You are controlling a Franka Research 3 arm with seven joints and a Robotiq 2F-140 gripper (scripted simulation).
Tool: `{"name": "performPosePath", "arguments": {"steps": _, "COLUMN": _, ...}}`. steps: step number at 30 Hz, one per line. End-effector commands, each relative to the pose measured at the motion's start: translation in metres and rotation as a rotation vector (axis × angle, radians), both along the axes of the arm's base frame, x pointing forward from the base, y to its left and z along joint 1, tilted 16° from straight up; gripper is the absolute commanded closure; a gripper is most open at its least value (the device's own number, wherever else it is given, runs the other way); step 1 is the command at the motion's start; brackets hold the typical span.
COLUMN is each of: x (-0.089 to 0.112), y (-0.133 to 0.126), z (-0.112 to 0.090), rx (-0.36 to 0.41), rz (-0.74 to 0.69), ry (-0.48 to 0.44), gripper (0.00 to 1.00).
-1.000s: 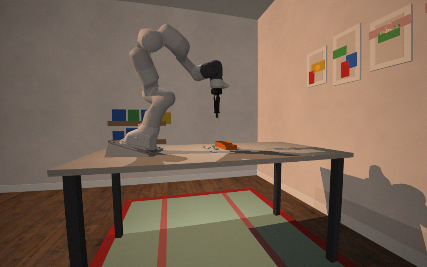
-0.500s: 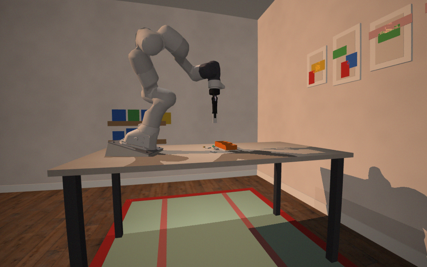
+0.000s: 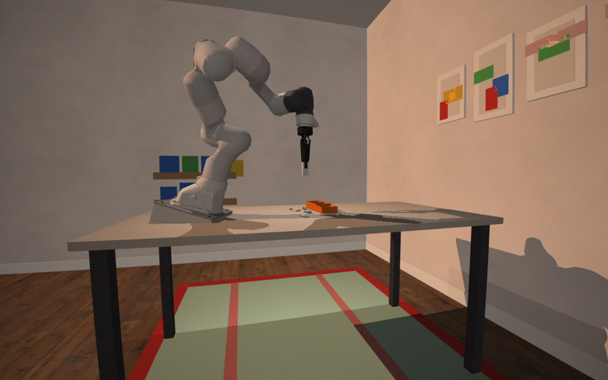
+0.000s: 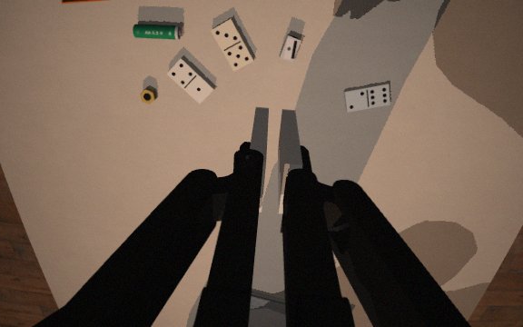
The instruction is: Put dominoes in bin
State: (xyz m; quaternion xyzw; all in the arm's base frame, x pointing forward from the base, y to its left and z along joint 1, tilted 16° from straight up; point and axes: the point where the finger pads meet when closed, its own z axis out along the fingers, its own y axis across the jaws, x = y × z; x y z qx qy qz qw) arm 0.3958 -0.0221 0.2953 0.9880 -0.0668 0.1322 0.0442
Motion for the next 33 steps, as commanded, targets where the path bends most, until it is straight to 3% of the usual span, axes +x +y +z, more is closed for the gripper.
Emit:
{"name": "performPosePath", "arguments": {"steps": 1, "x": 0.000, "y": -0.002, "z": 0.001, "rx": -0.009, "rz": 0.025, "ry": 0.004, "gripper": 0.95}}
{"name": "performPosePath", "arguments": {"steps": 7, "x": 0.000, "y": -0.002, "z": 0.001, "rx": -0.009, "rz": 0.025, "ry": 0.004, "gripper": 0.95}}
{"name": "performPosePath", "arguments": {"steps": 22, "x": 0.106, "y": -0.019, "z": -0.063, "rx": 0.001, "rz": -0.011, "ry": 0.000, "gripper": 0.95}}
{"name": "performPosePath", "arguments": {"steps": 24, "x": 0.106, "y": -0.019, "z": -0.063, "rx": 0.001, "rz": -0.011, "ry": 0.000, "gripper": 0.95}}
{"name": "performPosePath", "arguments": {"steps": 29, "x": 0.138, "y": -0.024, "z": -0.083, "rx": 0.001, "rz": -0.011, "ry": 0.000, "gripper": 0.95}}
{"name": "performPosePath", "arguments": {"steps": 33, "x": 0.138, "y": -0.024, "z": -0.083, "rx": 0.001, "rz": -0.011, "ry": 0.000, "gripper": 0.95}}
